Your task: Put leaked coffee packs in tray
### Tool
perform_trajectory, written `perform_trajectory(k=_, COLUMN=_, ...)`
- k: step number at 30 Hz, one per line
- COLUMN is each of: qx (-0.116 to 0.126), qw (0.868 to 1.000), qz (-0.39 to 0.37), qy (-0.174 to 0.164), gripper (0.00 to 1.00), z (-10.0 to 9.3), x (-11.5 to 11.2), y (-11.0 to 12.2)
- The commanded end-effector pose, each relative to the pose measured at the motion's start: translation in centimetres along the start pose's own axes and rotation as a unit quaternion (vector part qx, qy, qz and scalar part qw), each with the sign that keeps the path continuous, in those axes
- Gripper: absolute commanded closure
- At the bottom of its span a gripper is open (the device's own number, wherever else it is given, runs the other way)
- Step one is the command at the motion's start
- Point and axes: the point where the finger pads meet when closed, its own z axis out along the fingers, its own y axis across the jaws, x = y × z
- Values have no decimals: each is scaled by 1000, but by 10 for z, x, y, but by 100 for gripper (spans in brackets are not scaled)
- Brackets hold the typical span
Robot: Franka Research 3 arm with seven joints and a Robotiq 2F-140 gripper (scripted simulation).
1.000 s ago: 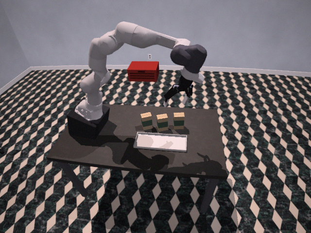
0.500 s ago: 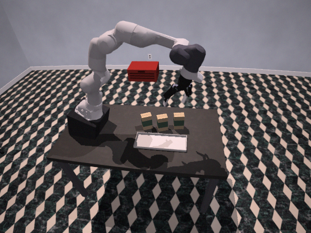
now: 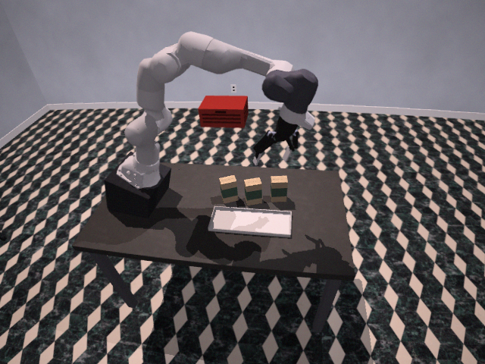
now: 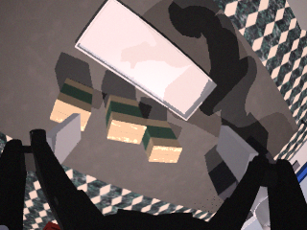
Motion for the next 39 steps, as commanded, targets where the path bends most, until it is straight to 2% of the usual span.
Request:
perform_trajectory(k=1, qx=24, qw=997, qz=69, qy=2, gripper=0, z=12, x=-26, y=-18)
perform_trajectory(k=4, qx=24, qw=997, qz=69, qy=2, gripper=0, z=12, x=-26, y=-18)
perform_trajectory(k=5, qx=31, qw=995, qz=96, qy=0, gripper=0, z=19, x=-38, y=-23)
perform_trajectory(k=9, qx=35, qw=994, qz=108, qy=-1, gripper=0, z=23, x=-44, y=-25)
perform_trajectory(k=12, qx=43, qw=989, qz=142, qy=-4, gripper=0, z=32, x=-59, y=-30)
perform_trajectory(k=15, qx=45, qw=988, qz=147, qy=-4, gripper=0, z=34, x=-61, y=-30)
perform_trajectory(k=18, qx=53, qw=982, qz=183, qy=-8, gripper=0, z=44, x=-76, y=-33)
perform_trajectory(k=22, qx=54, qw=981, qz=187, qy=-8, gripper=0, z=45, x=-78, y=-34)
perform_trajectory(k=24, qx=61, qw=973, qz=221, qy=-11, gripper=0, z=55, x=-92, y=-36)
perform_trajectory(k=28, qx=62, qw=972, qz=226, qy=-11, gripper=0, z=57, x=-94, y=-36)
perform_trajectory(k=29, qx=66, qw=965, qz=252, qy=-13, gripper=0, z=64, x=-104, y=-37)
perform_trajectory(k=31, qx=69, qw=961, qz=266, qy=-14, gripper=0, z=69, x=-109, y=-37)
perform_trajectory(k=35, qx=69, qw=961, qz=266, qy=-14, gripper=0, z=69, x=-109, y=-37)
perform_trajectory(k=36, qx=74, qw=952, qz=296, qy=-17, gripper=0, z=78, x=-120, y=-36)
perform_trajectory(k=39, qx=76, qw=949, qz=305, qy=-17, gripper=0, z=81, x=-123, y=-36)
